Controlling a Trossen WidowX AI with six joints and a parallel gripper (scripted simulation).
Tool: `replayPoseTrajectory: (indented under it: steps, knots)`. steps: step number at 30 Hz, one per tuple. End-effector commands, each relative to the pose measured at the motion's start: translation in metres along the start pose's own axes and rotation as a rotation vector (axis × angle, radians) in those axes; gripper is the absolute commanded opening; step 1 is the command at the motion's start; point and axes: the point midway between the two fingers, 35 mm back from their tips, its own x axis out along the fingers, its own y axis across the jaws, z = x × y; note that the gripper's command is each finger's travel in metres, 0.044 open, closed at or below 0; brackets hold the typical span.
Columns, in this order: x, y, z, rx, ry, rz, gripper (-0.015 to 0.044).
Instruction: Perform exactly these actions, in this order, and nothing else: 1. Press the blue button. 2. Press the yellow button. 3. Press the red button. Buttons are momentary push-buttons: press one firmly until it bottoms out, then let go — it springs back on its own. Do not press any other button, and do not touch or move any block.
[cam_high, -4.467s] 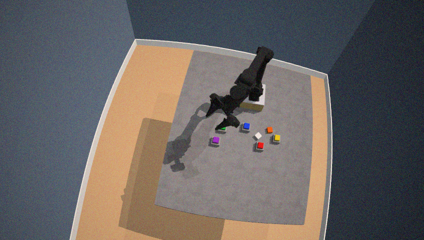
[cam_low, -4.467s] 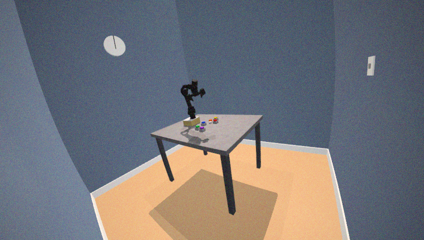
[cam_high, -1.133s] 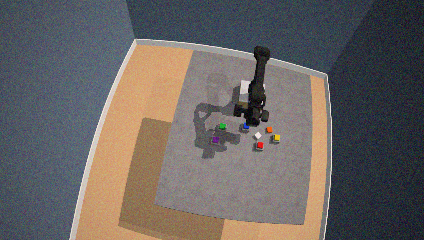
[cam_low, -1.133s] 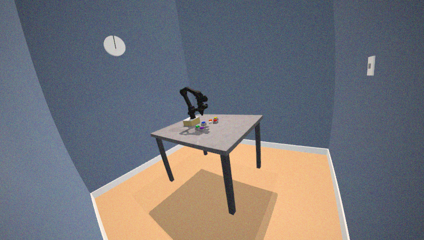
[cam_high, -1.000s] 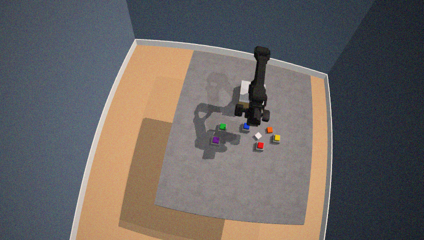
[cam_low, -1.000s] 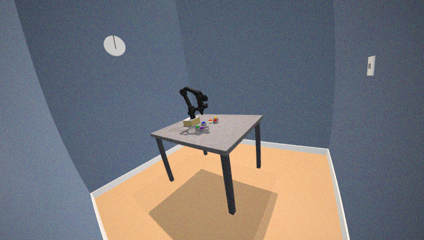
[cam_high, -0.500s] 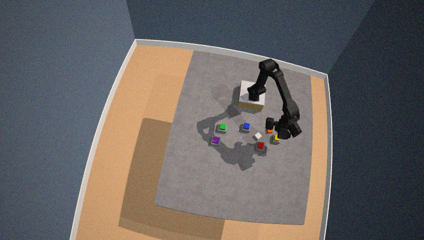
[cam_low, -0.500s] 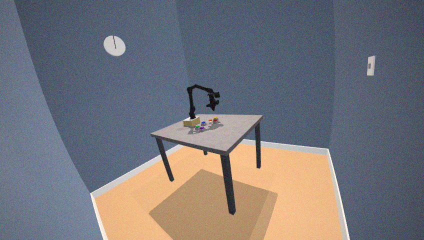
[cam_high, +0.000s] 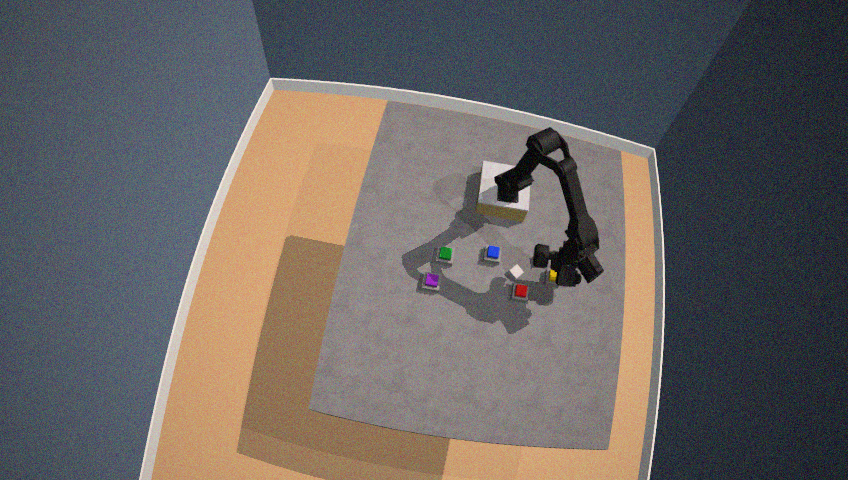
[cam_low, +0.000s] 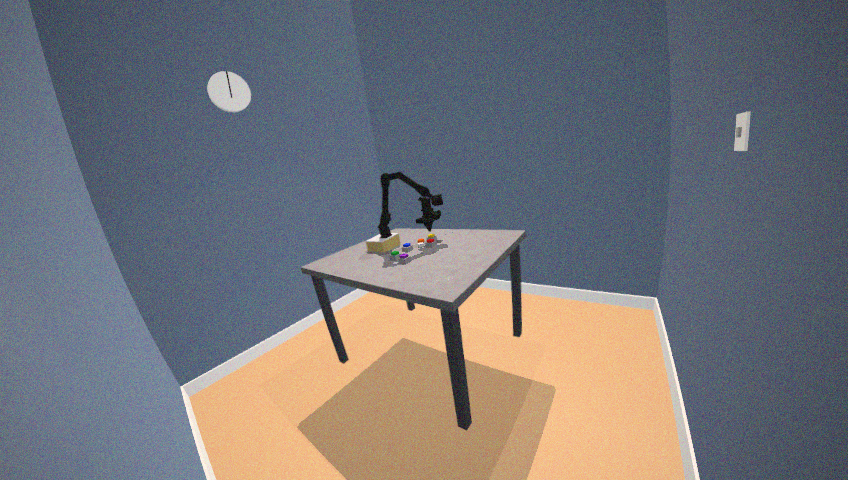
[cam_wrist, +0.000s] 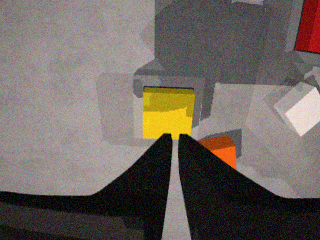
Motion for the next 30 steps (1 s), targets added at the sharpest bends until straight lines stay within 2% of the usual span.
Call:
replayPoseTrajectory:
  steps: [1, 18, 30]
  knots:
    - [0.004, 0.002, 0.002, 0.004, -0.010, 0.011, 0.0020]
    - [0.031, 0.002, 0.002, 0.004, -0.009, 0.011, 0.0020]
    - [0.032, 0.002, 0.002, 0.004, -0.009, 0.011, 0.0020]
